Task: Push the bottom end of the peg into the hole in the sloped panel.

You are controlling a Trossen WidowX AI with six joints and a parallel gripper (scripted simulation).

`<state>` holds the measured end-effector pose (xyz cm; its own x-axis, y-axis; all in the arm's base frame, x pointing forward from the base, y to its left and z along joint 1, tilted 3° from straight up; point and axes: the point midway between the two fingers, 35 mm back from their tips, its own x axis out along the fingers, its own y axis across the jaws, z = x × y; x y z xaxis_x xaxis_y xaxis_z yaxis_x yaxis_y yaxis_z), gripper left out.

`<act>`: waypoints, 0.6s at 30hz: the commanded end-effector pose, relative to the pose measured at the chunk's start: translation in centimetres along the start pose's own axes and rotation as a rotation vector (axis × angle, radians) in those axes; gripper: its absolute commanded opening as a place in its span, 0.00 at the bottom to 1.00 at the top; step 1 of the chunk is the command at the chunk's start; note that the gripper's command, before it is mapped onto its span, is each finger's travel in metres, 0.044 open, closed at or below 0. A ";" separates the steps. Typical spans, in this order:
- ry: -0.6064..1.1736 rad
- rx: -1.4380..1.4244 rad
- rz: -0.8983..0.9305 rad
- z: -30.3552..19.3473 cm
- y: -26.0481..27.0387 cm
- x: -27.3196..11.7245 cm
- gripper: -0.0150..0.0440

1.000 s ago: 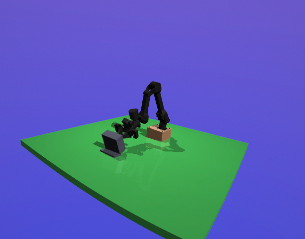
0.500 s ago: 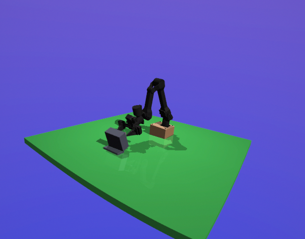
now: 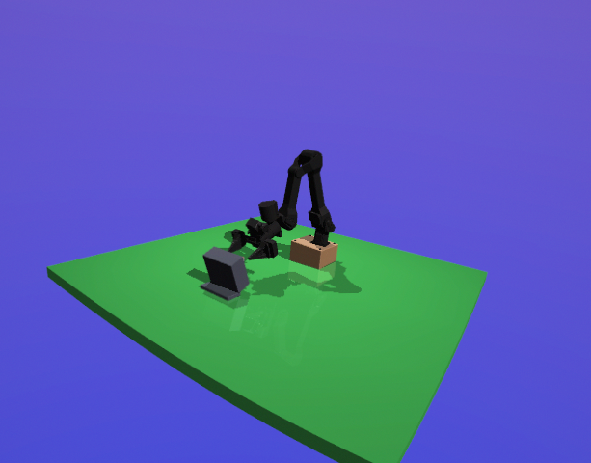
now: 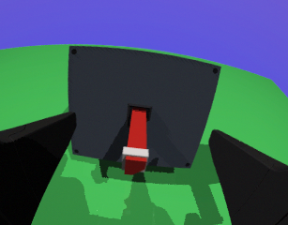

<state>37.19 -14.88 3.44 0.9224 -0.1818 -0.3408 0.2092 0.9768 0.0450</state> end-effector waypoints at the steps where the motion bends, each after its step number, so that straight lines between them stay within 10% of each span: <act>1: 0.009 -0.001 0.004 -0.2 0.1 -0.5 1.00; 18: 0.009 0.000 0.002 0.1 -0.1 -2.3 1.00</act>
<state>35.51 -14.74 4.40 0.9218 -0.1838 -0.3413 0.2113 0.9764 0.0450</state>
